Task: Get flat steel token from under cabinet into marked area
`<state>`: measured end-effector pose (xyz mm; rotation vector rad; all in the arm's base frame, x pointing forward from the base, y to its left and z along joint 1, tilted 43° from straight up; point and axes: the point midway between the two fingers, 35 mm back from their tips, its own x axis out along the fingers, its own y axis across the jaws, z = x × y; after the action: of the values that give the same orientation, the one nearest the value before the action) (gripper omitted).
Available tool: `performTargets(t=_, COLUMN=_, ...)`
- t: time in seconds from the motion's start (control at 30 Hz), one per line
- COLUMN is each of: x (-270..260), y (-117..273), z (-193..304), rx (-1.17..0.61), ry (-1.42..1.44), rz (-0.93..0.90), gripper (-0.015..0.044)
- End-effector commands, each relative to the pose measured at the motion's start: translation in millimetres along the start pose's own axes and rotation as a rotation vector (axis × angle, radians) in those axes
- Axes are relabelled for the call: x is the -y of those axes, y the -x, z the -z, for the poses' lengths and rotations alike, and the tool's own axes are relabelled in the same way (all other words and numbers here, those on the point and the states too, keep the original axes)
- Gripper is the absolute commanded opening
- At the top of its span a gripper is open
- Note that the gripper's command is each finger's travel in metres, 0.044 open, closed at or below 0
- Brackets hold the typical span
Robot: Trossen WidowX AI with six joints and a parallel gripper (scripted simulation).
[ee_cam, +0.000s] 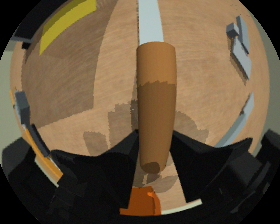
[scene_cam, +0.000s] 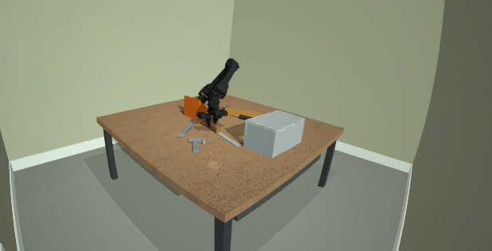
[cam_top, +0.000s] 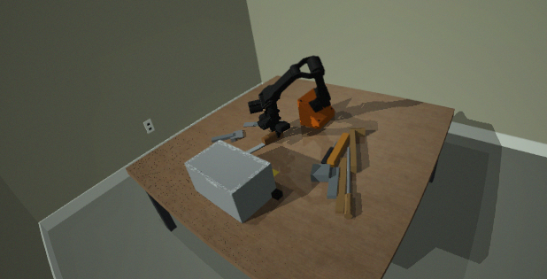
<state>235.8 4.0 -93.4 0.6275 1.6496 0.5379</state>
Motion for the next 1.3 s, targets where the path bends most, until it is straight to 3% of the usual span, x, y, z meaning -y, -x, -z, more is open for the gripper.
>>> performTargets(t=0.0, x=0.6, y=0.8, z=-0.5, rx=0.004, ry=-0.034, rz=0.000, gripper=0.0000)
performTargets(t=1.27, x=-5.5, y=0.9, z=-2.1, rx=0.004, ry=-0.307, rz=-0.001, gripper=0.0000)
